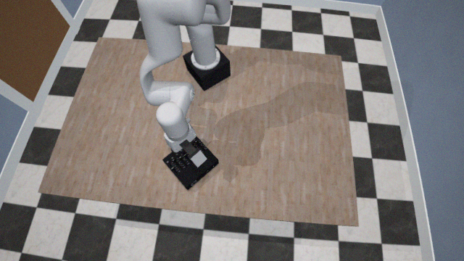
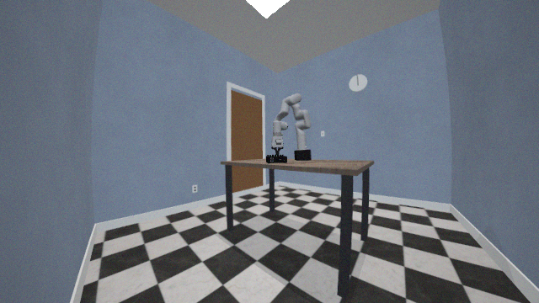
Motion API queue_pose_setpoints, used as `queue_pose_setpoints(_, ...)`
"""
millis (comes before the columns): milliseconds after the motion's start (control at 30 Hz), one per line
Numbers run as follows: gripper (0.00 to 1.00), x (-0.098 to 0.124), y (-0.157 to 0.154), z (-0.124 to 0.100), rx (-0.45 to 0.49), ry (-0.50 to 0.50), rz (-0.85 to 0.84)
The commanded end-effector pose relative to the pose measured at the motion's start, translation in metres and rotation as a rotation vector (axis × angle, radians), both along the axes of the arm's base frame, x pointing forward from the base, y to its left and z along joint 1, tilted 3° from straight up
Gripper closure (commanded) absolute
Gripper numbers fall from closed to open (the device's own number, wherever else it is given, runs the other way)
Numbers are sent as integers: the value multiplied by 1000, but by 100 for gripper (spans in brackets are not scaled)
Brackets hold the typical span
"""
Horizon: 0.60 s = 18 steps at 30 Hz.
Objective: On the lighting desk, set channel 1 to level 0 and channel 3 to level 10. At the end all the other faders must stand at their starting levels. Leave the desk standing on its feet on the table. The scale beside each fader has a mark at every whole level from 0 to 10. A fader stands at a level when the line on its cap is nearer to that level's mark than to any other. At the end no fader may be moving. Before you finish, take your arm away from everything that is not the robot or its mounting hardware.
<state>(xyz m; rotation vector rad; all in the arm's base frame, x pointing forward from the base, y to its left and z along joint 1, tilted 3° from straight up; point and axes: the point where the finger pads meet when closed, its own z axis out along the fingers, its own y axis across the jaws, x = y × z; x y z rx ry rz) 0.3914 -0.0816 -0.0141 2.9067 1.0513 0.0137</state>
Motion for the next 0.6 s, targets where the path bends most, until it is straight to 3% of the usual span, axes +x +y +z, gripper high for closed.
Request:
queue_pose_setpoints(0, 100, 4, 2, 1, -1, -4, 0)
queue_pose_setpoints(567, 100, 11, 7, 1, -1, -4, 0)
